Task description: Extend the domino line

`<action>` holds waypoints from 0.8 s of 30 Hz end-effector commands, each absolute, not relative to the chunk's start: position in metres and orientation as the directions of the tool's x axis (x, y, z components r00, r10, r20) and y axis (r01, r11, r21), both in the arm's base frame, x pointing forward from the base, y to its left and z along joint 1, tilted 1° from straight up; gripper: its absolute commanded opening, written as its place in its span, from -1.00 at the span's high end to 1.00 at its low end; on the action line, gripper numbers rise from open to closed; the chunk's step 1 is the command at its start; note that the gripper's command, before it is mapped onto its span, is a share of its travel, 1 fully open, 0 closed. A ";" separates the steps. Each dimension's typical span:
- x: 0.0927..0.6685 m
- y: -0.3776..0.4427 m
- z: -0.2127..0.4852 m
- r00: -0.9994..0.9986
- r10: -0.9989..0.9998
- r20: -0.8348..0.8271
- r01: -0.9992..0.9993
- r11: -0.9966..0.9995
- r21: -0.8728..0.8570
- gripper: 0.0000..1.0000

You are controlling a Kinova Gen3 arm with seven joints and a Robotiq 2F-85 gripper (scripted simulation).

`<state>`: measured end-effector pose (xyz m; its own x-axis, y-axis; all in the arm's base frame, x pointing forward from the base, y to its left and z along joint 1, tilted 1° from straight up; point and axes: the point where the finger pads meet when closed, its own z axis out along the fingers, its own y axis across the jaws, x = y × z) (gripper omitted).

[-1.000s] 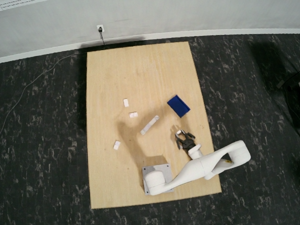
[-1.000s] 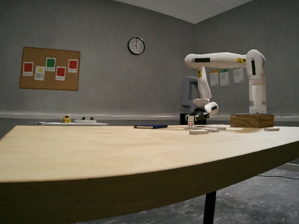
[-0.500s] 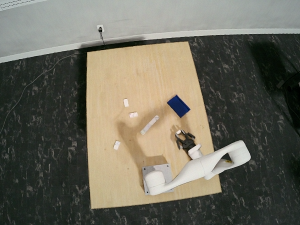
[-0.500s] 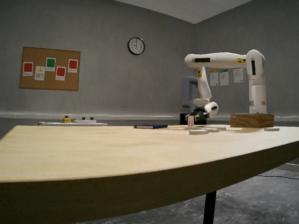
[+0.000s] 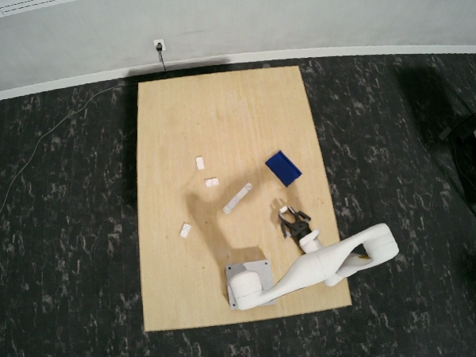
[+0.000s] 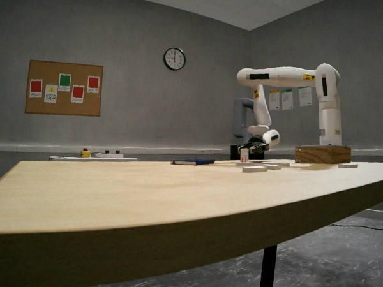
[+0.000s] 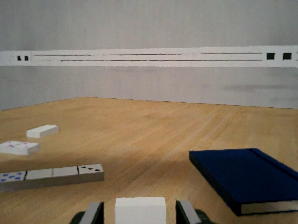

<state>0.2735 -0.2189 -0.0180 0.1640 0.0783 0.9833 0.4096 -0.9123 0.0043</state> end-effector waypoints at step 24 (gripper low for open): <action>0.225 -0.241 0.029 0.163 0.079 0.983 0.409 -0.912 0.006 0.02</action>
